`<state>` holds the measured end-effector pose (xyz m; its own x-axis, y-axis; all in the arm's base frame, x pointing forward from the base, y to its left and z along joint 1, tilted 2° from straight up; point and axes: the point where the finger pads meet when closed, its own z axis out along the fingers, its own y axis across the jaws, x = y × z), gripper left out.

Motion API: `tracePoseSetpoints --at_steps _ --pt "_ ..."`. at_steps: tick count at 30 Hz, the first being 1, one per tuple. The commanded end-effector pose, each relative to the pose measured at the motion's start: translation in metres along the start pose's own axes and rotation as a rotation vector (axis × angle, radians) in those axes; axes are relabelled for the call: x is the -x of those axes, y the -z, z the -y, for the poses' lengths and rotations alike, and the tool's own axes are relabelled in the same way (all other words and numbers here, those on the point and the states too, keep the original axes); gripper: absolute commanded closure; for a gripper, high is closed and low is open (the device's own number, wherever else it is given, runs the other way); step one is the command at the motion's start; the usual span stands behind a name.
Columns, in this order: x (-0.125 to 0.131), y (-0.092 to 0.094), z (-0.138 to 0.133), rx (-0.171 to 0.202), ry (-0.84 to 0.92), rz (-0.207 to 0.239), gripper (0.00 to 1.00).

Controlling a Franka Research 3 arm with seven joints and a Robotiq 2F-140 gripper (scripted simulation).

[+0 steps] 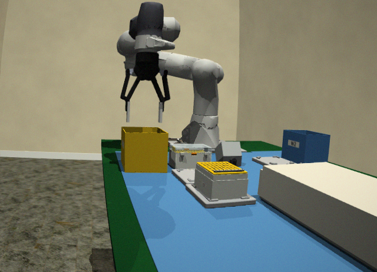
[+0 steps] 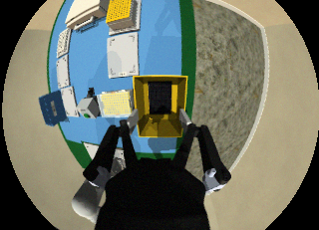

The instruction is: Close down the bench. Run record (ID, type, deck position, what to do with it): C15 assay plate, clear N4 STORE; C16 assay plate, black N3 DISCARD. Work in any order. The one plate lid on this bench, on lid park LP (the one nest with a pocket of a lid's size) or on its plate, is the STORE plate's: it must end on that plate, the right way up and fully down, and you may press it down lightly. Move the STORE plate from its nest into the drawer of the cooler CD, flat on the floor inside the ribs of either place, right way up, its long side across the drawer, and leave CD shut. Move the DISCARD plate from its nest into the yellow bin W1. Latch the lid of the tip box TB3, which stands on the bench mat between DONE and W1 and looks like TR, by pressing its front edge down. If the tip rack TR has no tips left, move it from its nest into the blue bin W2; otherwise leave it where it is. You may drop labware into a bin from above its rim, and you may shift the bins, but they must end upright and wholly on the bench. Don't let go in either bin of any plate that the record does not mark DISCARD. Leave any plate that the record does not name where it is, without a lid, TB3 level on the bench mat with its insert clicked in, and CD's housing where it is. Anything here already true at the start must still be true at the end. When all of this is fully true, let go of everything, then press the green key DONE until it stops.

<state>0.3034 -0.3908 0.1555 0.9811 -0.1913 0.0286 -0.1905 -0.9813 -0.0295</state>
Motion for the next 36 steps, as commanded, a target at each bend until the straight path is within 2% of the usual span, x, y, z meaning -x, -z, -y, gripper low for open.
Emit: tracePoseSetpoints --at_steps 1,23,24,36 --pt "0.001 0.0 -0.002 0.003 0.002 0.003 0.34" --pt "0.001 0.0 -0.002 0.003 0.002 0.003 0.34" --pt "0.002 0.0 0.002 0.003 0.007 0.003 1.0" --pt "0.007 0.007 0.041 0.003 0.007 0.003 1.0"
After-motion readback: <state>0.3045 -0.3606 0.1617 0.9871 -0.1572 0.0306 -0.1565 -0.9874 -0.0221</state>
